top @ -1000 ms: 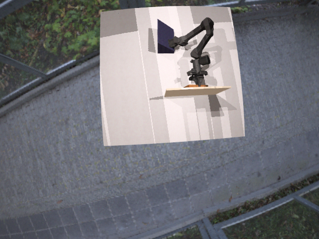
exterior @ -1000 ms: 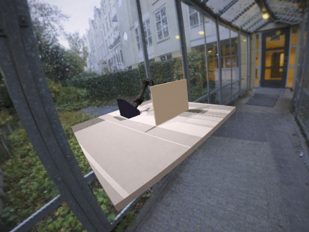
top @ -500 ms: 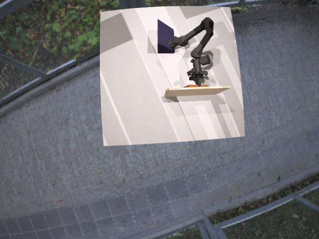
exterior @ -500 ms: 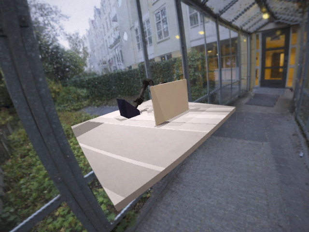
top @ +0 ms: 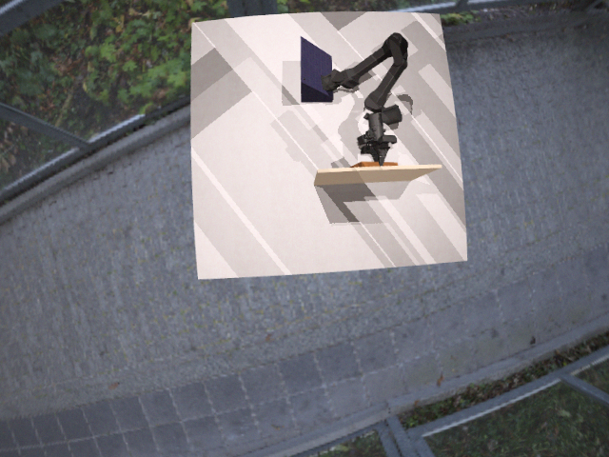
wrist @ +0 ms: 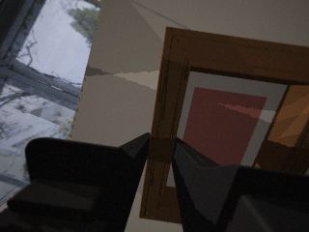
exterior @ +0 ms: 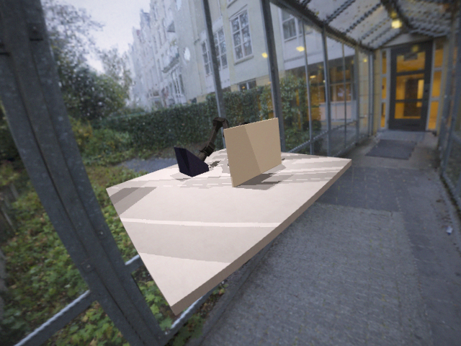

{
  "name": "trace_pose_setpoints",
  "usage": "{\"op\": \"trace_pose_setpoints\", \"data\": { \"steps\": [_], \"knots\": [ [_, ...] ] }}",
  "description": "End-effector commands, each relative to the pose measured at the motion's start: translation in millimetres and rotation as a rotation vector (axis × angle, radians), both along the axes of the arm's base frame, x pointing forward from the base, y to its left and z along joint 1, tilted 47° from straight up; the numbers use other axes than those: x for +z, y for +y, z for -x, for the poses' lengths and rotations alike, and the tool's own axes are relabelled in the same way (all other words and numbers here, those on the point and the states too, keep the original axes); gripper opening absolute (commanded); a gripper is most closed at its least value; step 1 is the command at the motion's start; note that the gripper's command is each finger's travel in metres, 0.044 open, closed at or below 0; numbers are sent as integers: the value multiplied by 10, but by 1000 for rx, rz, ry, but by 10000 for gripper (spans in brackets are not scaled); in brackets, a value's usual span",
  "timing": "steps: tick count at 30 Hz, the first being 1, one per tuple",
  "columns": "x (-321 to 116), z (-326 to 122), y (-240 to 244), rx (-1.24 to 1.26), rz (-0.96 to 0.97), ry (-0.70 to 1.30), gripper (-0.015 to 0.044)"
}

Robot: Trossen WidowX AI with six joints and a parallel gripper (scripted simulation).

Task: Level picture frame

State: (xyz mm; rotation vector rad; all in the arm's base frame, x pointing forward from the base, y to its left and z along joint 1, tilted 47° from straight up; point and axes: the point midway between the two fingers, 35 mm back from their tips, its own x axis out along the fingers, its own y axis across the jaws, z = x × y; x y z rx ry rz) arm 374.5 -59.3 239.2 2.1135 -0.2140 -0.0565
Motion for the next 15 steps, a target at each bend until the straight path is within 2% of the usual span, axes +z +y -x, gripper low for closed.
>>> {"op": "trace_pose_setpoints", "data": {
  "steps": [1, 15],
  "knots": [
    [12, 1, -8, -4, -3, -6, 0],
    [6, 3, -20, -4, -3, -6, 0]
  ]
}}
